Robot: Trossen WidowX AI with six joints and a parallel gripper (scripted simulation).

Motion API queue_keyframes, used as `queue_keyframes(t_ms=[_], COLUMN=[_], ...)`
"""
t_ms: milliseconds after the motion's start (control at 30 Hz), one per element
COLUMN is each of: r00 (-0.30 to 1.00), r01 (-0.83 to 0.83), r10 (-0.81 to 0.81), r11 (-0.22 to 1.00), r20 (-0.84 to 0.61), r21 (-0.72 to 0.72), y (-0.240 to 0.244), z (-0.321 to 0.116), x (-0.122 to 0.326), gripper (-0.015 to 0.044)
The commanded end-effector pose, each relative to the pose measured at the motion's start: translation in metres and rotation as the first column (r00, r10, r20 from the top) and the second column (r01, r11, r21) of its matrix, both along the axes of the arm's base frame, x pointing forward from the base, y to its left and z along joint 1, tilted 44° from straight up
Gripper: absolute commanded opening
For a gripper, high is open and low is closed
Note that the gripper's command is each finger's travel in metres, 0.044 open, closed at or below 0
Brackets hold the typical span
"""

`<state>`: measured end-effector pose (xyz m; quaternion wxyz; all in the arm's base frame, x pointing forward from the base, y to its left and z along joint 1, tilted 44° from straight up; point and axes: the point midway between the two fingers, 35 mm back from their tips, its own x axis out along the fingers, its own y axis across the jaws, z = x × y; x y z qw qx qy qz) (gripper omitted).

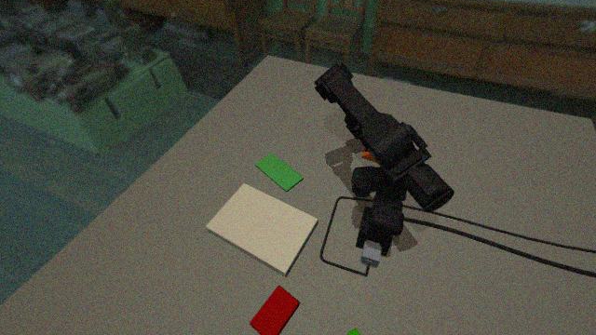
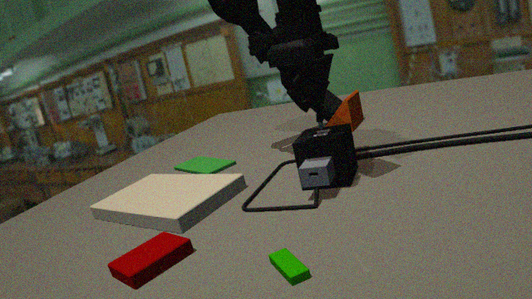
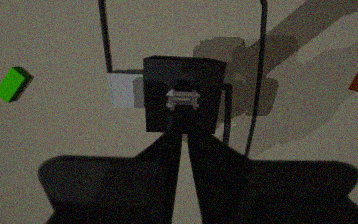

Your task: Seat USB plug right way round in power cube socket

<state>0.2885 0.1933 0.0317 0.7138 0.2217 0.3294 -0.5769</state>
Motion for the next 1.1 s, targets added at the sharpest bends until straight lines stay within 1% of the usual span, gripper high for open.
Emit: queue_keyframes(t_ms=[0,1067], r00=[1.0,1.0], r01=[0.004,0.004], r10=[-0.004,-0.004], r11=[1.0,1.0], r20=[0.002,0.002], r21=[0.002,0.001], y=[-0.0001,-0.0027], z=[-0.0014,-0.0041], x=[-0.0002,0.0003], gripper=[0.0,0.0])
